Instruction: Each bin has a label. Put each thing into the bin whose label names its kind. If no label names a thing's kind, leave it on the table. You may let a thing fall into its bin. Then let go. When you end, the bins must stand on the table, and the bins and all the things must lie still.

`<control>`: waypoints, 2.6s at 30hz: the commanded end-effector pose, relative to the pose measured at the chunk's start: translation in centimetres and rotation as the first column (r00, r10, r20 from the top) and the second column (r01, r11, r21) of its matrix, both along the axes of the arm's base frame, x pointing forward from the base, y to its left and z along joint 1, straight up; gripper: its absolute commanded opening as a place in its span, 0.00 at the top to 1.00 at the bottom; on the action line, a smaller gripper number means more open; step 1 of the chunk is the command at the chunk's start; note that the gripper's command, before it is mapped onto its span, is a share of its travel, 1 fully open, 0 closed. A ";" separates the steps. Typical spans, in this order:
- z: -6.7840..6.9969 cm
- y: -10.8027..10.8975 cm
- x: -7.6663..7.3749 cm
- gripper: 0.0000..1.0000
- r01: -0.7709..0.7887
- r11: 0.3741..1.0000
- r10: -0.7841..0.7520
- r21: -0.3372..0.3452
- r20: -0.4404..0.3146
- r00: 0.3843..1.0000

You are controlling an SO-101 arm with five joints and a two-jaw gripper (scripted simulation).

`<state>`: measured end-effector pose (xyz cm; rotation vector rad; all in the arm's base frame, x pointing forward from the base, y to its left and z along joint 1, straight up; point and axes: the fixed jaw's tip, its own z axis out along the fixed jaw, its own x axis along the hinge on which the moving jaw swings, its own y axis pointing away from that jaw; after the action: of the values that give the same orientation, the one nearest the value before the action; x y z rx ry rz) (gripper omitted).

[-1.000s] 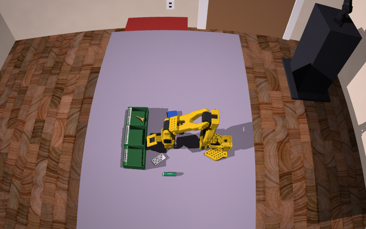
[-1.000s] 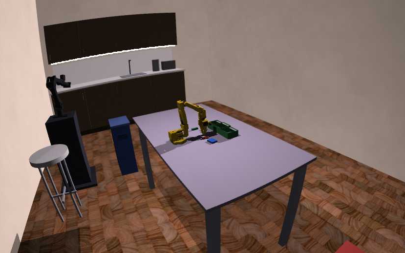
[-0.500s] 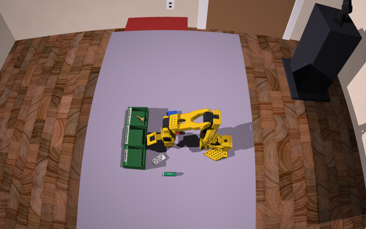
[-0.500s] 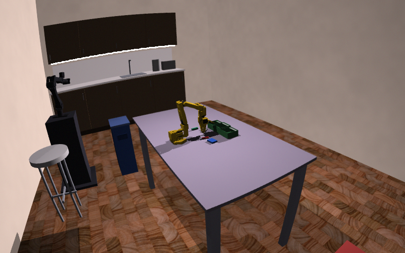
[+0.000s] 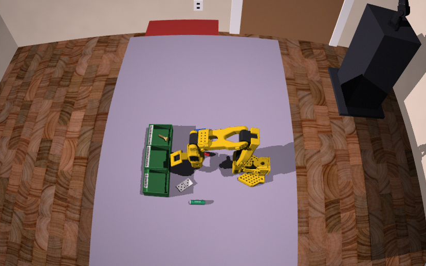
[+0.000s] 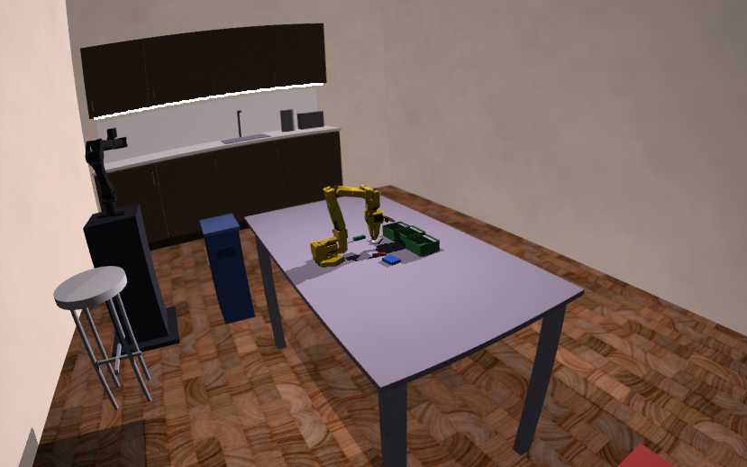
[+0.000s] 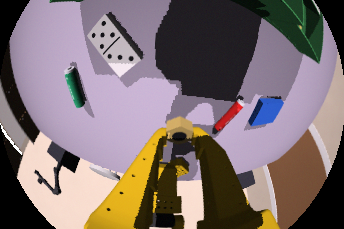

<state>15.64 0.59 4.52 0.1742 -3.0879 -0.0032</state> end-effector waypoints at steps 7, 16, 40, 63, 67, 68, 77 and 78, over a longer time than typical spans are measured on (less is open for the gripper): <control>1.1 -0.4 1.1 1.00 0.018 1.000 -0.018 0.000 0.068 0.998; 1.5 -1.3 2.4 1.00 0.062 0.998 -0.062 0.000 0.092 0.994; 2.1 -2.9 4.2 1.00 0.130 0.992 -0.129 -0.001 0.129 0.983; 3.1 -5.2 7.2 1.00 0.234 0.972 -0.230 0.001 0.187 0.955; 3.1 -5.2 7.2 1.00 0.234 0.972 -0.230 0.001 0.187 0.955; 3.1 -5.2 7.2 1.00 0.234 0.972 -0.230 0.001 0.187 0.955; 3.2 -5.7 7.9 1.00 0.258 0.966 -0.253 0.003 0.201 0.946; 3.2 -5.9 8.1 1.00 0.263 0.965 -0.258 0.003 0.204 0.944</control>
<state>22.88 -4.66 6.77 -0.2017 -3.2384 0.0309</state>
